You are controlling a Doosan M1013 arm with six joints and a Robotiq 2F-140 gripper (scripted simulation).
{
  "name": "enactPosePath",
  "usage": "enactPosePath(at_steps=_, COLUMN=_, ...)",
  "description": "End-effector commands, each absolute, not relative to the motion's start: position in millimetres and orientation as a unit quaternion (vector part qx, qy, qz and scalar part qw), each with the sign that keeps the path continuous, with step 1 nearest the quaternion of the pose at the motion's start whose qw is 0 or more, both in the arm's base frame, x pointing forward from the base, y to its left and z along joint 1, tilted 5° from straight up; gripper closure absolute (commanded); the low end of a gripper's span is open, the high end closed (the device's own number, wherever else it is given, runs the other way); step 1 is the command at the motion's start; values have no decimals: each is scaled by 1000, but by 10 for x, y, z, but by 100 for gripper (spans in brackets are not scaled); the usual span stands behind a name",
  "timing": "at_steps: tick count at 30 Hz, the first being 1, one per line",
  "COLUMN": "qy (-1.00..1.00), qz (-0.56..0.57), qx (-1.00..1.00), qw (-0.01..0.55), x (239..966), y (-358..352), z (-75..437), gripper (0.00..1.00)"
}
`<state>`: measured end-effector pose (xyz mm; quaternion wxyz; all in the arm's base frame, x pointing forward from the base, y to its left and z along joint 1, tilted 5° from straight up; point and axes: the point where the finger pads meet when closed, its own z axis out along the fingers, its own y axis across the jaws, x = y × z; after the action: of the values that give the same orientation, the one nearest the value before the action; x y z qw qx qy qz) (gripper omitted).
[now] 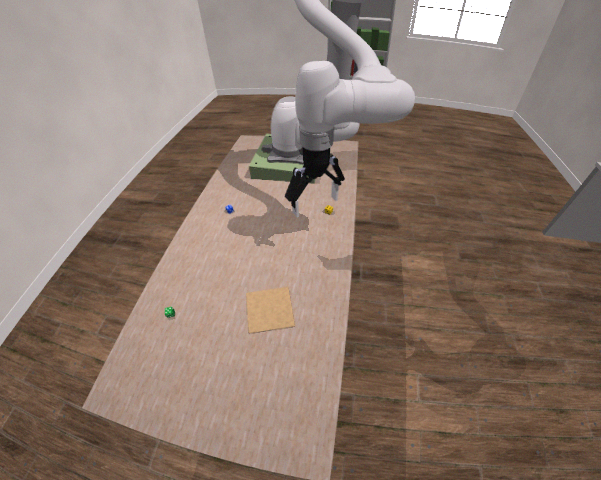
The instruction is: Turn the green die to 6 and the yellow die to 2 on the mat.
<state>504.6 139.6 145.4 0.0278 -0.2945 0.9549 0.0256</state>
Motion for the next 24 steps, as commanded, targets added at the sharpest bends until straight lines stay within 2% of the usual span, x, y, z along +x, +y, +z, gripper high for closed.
enactPosePath(at_steps=1, qy=957, qz=27, qx=-287, qw=26, x=5408, y=1246, z=1480, gripper=0)
enactPosePath(at_steps=2, qy=960, qz=27, qx=-276, qw=25, x=5770, y=1015, z=1500, gripper=0)
enactPosePath(at_steps=8, qy=963, qz=27, qx=-265, qw=25, x=6214, y=688, z=1509, gripper=0)
enactPosePath(at_steps=10, qy=967, qz=28, qx=-254, qw=24, x=6553, y=374, z=1498, gripper=0)
enactPosePath(at_steps=12, qy=967, qz=28, qx=-254, qw=24, x=6605, y=333, z=1497, gripper=0)
enactPosePath(at_steps=14, qy=970, qz=28, qx=-242, qw=24, x=6917, y=-15, z=1470, gripper=0)
enactPosePath(at_steps=18, qy=970, qz=28, qx=-242, qw=24, x=6969, y=-63, z=1467, gripper=0)
enactPosePath(at_steps=19, qy=972, qz=29, qx=-231, qw=24, x=7294, y=-488, z=1420, gripper=0)
enactPosePath(at_steps=21, qy=972, qz=29, qx=-231, qw=24, x=7294, y=-488, z=1420, gripper=0)
enactPosePath(at_steps=24, qy=975, qz=29, qx=-220, qw=24, x=7572, y=-924, z=1360, gripper=0)
